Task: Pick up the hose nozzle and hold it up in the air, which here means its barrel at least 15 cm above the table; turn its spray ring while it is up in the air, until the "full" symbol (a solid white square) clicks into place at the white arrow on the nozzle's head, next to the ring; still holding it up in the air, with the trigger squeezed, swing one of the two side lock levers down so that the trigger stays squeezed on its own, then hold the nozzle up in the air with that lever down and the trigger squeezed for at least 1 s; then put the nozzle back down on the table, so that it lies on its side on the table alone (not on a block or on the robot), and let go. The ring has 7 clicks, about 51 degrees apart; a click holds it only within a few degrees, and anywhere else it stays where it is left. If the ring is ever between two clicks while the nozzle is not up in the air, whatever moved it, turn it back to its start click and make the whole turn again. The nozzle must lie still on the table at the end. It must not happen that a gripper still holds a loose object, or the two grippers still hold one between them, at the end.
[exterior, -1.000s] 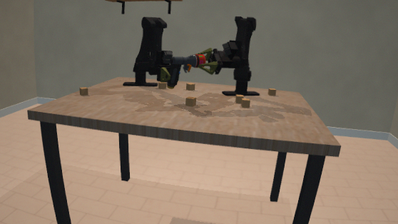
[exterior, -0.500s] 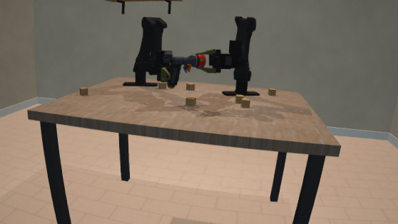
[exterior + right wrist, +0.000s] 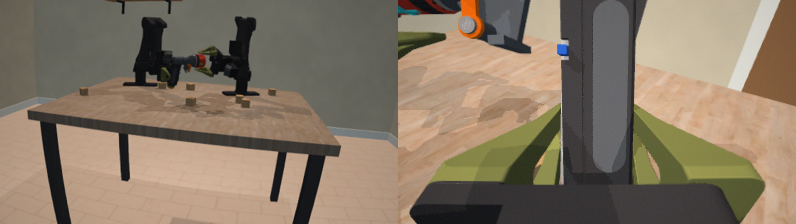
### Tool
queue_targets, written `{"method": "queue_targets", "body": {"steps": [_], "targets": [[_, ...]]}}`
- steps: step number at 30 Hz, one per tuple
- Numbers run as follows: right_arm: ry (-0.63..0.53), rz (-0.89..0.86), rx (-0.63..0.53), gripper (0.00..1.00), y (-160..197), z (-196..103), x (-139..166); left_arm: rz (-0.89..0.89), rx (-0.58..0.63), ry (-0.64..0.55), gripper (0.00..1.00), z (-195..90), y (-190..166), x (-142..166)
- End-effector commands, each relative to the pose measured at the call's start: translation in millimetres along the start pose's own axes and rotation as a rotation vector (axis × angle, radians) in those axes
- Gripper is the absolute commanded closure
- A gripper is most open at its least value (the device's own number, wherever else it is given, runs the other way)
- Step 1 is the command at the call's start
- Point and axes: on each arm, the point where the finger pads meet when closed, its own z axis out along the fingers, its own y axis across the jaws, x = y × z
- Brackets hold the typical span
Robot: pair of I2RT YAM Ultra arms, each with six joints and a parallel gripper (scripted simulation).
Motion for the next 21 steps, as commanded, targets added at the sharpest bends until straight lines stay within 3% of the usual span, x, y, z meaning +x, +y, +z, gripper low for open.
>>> {"method": "queue_targets", "body": {"steps": [1,21], "targets": [[-0.147,0.024,-0.004,0.64,3,8,-45,-0.011,0.027,0.007,0.08,1,-10,1],[-0.147,0.033,-0.002,0.64,2,8,-45,-0.022,0.011,-0.002,0.08,-11,-5,1]]}}
